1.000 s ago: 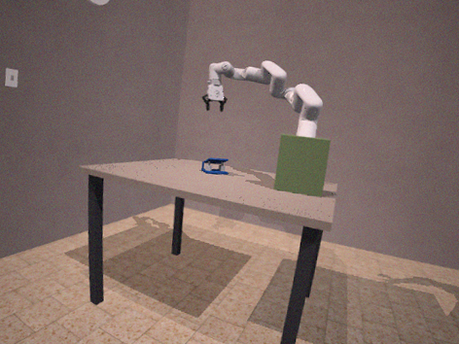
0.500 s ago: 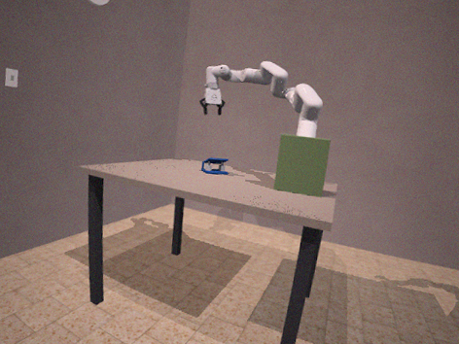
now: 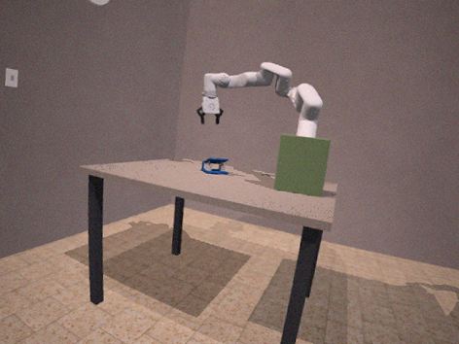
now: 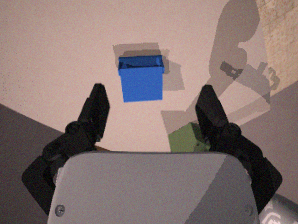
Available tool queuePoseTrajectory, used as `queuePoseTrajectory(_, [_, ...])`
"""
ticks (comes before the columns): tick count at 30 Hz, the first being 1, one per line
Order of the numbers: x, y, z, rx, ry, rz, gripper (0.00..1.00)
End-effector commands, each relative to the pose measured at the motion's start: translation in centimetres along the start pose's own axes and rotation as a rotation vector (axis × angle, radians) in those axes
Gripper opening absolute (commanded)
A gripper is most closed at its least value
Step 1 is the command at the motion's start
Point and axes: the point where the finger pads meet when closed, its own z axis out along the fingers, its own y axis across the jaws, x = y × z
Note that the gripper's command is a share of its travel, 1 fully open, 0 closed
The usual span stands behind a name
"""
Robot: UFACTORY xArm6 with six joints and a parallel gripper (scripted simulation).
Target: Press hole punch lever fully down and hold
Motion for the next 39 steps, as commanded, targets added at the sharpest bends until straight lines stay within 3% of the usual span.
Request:
queuePoseTrajectory(1, [-2.9,-1.2,2.3,0.027,0.038,0.007,1.00])
queuePoseTrajectory(6, [-3.7,-1.4,2.8,0.030,0.040,0.007,1.00])
queuePoseTrajectory(8, [-6.7,-1.8,4.8,0.045,0.044,0.005,1.00])
queuePoseTrajectory(21, [-14.8,-1.8,9.2,0.085,0.025,-0.004,1.00])
queuePoseTrajectory(23, [-14.8,-1.8,9.2,0.085,0.025,-0.004,1.00])
queuePoseTrajectory(26, [-17.5,-1.4,10.5,0.098,0.012,-0.007,1.00])
queuePoseTrajectory(34, [-18.3,-1.3,10.8,0.101,0.007,-0.008,1.00])
queuePoseTrajectory(35, [-18.3,-1.3,10.8,0.101,0.007,-0.008,0.00])
queuePoseTrajectory(39, [-18.3,-1.3,10.8,0.101,0.007,-0.008,0.00])
